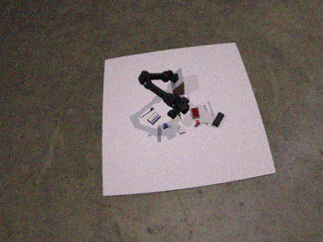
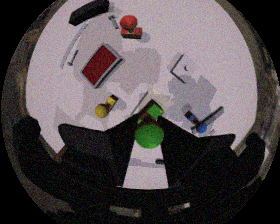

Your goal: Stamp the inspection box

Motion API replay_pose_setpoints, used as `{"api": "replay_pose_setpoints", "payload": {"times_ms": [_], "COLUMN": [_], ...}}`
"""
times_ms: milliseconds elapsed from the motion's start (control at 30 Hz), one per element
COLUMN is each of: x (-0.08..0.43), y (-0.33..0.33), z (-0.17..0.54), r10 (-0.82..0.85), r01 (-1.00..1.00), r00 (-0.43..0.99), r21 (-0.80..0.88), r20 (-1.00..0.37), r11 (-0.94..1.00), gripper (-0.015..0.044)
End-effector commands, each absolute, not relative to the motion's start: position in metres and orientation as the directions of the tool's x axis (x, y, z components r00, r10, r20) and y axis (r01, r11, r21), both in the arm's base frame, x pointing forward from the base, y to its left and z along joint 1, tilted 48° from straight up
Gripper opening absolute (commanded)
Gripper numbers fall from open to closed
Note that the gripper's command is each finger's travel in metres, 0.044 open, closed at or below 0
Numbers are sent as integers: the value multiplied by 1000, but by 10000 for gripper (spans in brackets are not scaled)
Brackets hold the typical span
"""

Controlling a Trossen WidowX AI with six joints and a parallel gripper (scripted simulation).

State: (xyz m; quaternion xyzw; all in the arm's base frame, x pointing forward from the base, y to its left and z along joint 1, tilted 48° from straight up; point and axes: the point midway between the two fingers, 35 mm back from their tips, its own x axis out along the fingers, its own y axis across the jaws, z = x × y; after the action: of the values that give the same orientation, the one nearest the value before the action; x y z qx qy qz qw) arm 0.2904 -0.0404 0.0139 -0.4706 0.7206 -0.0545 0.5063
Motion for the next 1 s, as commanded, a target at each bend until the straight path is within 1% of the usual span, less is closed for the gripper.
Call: {"api": "replay_pose_setpoints", "payload": {"times_ms": [0,133,967], "x": [285,283,283], "y": [-53,-60,-70], "z": [26,33,23], "r10": [-739,-742,-740], "r01": [-698,-738,-738], "r00": [-47,-48,-48], "r21": [-508,-477,-475], "r20": [-672,-669,-671], "r11": [505,478,479], "gripper": [0,0,0]}}
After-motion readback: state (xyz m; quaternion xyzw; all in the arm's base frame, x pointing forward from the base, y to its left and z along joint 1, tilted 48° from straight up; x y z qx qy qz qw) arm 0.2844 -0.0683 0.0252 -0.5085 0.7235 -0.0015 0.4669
